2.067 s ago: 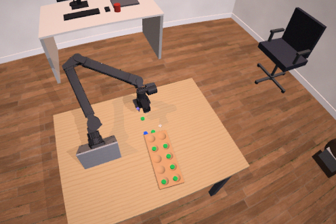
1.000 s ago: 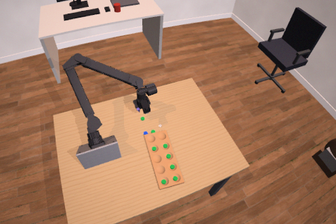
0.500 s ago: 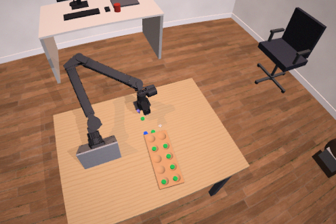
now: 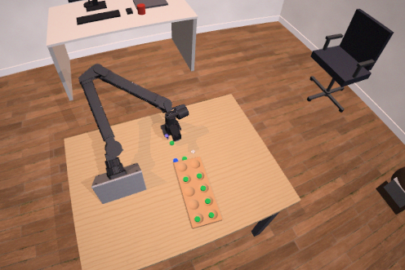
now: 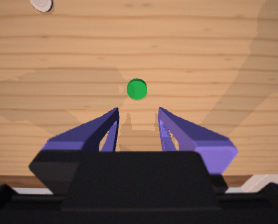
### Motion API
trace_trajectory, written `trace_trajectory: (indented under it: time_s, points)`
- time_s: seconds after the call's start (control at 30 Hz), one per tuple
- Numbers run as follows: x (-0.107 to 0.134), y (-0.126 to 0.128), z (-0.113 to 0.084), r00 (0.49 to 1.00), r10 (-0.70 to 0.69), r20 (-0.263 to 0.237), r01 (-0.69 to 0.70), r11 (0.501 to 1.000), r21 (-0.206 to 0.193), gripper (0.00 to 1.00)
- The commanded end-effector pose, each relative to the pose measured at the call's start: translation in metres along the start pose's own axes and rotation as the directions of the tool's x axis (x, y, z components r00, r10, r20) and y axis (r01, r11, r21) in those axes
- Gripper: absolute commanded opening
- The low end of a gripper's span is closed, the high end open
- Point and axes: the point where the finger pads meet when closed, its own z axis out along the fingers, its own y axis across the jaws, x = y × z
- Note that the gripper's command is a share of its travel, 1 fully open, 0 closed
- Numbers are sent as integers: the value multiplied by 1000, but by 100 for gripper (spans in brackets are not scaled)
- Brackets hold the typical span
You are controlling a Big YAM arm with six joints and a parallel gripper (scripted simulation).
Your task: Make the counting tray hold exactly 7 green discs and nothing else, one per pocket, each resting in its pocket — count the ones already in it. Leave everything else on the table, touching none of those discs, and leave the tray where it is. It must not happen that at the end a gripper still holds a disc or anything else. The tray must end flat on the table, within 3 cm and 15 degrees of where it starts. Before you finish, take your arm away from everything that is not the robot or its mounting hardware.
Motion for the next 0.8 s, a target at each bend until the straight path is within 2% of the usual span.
trace_trajectory:
  time_s: [0.0, 0.77]
  points:
    - [1, 6, 6, 1000, 7, 3, -7, 1000, -4, 44]
    - [-1, 3, 40, 1000, 13, 5, -13, 1000, 1, 44]
